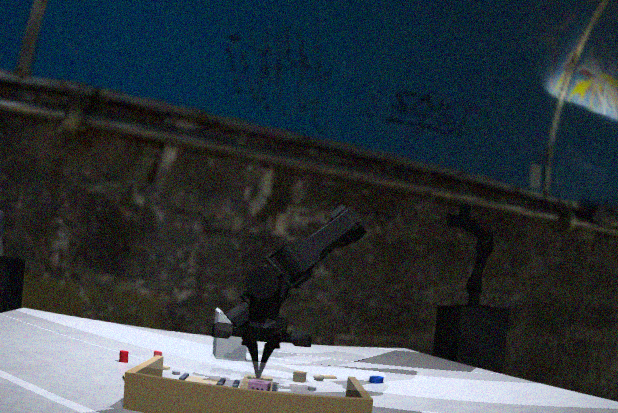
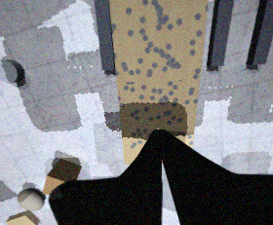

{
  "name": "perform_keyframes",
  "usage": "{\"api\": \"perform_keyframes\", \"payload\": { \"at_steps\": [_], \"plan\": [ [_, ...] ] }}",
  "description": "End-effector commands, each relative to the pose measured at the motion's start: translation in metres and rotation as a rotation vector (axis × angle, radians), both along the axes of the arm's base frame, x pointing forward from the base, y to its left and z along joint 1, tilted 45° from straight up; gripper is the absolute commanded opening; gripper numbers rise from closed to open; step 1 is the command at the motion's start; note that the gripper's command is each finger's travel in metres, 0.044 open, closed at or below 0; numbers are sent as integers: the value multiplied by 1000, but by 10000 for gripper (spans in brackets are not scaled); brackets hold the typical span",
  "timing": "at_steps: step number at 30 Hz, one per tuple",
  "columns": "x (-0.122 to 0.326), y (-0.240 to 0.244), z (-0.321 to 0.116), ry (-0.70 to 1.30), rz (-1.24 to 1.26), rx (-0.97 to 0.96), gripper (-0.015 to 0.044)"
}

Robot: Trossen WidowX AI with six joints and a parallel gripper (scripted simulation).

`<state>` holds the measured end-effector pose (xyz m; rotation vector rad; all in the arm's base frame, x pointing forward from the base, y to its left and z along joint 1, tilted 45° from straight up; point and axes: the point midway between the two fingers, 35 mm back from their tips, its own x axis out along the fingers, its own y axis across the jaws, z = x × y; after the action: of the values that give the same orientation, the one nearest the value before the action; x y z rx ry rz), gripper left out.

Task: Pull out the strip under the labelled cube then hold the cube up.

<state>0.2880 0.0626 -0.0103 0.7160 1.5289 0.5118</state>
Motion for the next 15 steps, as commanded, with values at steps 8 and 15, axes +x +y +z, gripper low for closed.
{"api": "perform_keyframes", "payload": {
  "at_steps": [8,15],
  "plan": [
    [-24,6,-3,28,15,6,0],
    [-35,7,-1,29,15,6,0]
  ]
}}
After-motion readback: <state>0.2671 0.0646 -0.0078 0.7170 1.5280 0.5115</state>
